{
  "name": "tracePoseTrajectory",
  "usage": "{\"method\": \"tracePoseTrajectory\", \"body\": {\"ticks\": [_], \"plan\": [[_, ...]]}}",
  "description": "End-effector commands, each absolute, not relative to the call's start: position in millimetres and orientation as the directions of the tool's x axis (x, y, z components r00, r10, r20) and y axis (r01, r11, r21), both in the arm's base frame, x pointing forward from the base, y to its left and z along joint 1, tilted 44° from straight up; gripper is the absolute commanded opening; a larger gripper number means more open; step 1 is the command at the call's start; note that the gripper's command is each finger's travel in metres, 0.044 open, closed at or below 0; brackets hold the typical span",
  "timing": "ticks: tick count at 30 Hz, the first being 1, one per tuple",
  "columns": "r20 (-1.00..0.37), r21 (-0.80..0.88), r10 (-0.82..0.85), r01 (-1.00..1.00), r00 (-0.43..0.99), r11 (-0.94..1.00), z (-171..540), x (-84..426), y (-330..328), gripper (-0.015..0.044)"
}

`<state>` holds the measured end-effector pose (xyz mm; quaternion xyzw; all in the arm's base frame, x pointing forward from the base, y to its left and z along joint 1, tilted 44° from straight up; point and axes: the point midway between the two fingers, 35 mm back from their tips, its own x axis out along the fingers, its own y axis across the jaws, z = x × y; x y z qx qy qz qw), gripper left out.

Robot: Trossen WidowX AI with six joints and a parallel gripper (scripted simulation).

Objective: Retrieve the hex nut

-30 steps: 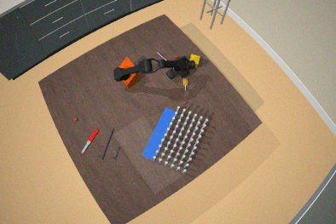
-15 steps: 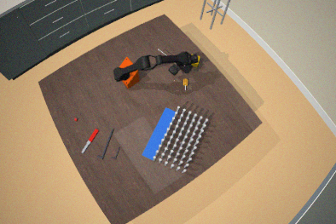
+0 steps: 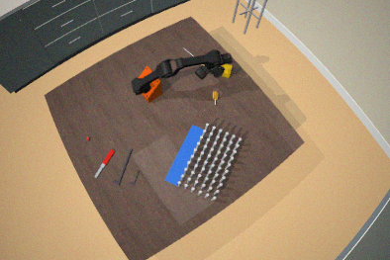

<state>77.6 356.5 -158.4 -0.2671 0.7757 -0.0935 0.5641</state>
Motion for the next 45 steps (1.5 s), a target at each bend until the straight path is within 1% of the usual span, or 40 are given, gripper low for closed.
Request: {"method": "tracePoseTrajectory", "body": {"ticks": [1, 7, 16, 24, 34, 45], "plan": [[-0.826, -0.443, -0.513, -0.296, -0.231, 0.846, -142.0, 71.6, 367.4, 0.0], [-0.834, -0.452, -0.507, -0.258, -0.218, 0.854, -132.4, 77.3, 368.8, 0.0], [-0.876, -0.466, -0.465, -0.024, -0.129, 0.884, -92.6, 117.9, 363.4, 0.0], [-0.9, -0.433, -0.433, 0.194, -0.044, 0.88, -57.1, 152.1, 351.6, 0.0], [-0.913, -0.331, -0.403, 0.456, 0.067, 0.826, -13.1, 191.0, 328.4, 0.0], [-0.902, -0.151, -0.387, 0.699, 0.191, 0.699, 33.7, 227.0, 293.1, 0.0]]}}
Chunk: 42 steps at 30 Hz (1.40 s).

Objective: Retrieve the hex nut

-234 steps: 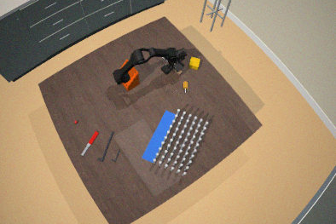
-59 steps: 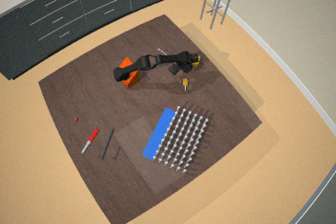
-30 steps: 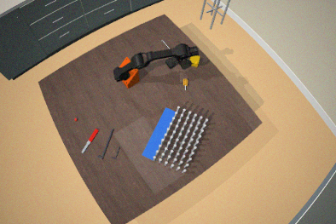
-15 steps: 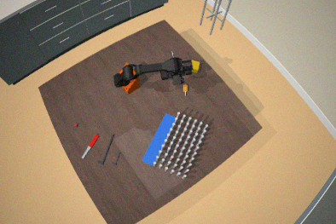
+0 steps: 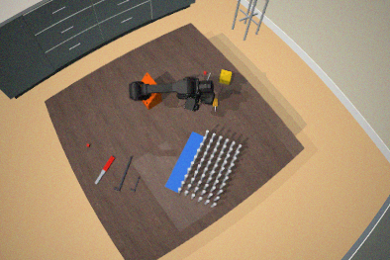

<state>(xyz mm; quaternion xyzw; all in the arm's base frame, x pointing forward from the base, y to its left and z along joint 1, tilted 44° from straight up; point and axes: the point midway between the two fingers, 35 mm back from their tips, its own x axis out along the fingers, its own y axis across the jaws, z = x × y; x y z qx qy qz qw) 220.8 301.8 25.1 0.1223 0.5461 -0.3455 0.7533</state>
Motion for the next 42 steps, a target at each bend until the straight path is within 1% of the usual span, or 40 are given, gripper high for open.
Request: {"method": "tracePoseTrajectory", "body": {"ticks": [1, 12, 22, 32, 42], "plan": [[-0.9, -0.132, -0.386, 0.718, 0.202, 0.684, 37.9, 229.8, 289.4, 0.0], [-0.862, 0.102, -0.392, 0.867, 0.321, 0.487, 81.6, 256.0, 244.9, 0.0], [-0.807, 0.331, -0.416, 0.904, 0.42, 0.271, 117.9, 270.9, 199.2, 0.0], [-0.734, 0.547, -0.457, 0.836, 0.503, 0.041, 150.1, 276.7, 150.4, 0.0], [-0.645, 0.724, -0.515, 0.666, 0.565, -0.176, 177.5, 273.5, 100.6, 0.0]]}}
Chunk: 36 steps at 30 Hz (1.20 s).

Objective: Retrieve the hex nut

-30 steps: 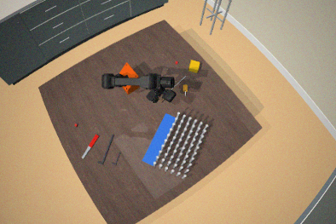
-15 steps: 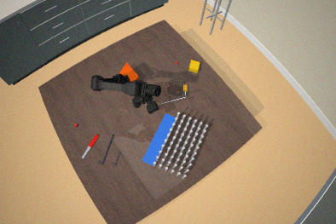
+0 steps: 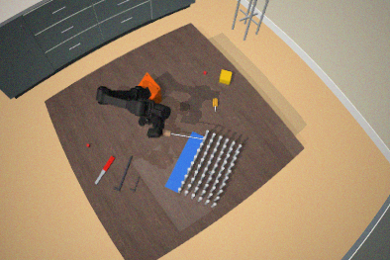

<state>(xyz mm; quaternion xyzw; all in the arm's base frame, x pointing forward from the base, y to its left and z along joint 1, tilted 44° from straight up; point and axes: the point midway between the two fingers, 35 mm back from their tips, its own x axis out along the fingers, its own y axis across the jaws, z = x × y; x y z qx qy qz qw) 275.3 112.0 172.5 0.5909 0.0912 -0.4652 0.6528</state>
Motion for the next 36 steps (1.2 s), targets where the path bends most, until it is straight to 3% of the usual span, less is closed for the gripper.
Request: {"method": "tracePoseTrajectory", "body": {"ticks": [1, 8, 36], "plan": [[-0.635, 0.739, -0.522, 0.644, 0.569, -0.196, 179.9, 272.6, 95.7, 0.0], [-0.58, 0.807, -0.56, 0.509, 0.591, -0.298, 192.5, 266.6, 68.7, 0.0], [-0.605, 0.79, -0.548, 0.521, 0.578, -0.322, 108.1, 297.7, -0.9, 0.0]]}}
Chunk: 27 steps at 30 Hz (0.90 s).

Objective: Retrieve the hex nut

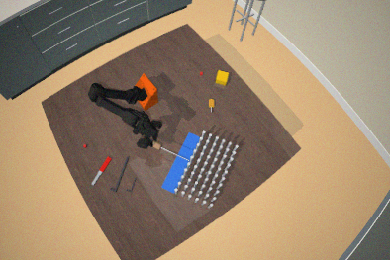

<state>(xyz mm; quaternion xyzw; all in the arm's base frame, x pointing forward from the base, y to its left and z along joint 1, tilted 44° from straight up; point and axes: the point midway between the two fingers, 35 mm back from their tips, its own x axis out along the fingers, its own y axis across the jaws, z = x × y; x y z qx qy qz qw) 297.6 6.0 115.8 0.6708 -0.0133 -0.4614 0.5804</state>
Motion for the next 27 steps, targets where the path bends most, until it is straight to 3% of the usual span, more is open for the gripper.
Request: {"method": "tracePoseTrajectory", "body": {"ticks": [1, 12, 27], "plan": [[-0.603, 0.791, -0.549, 0.52, 0.579, -0.321, 105.2, 298.0, -4.4, 0.0], [-0.576, 0.81, -0.558, 0.507, 0.597, -0.293, 81.1, 295.4, -38.1, 0.0], [-0.576, 0.81, -0.558, 0.507, 0.597, -0.293, 79.6, 300.3, -35.1, 0.0]]}}
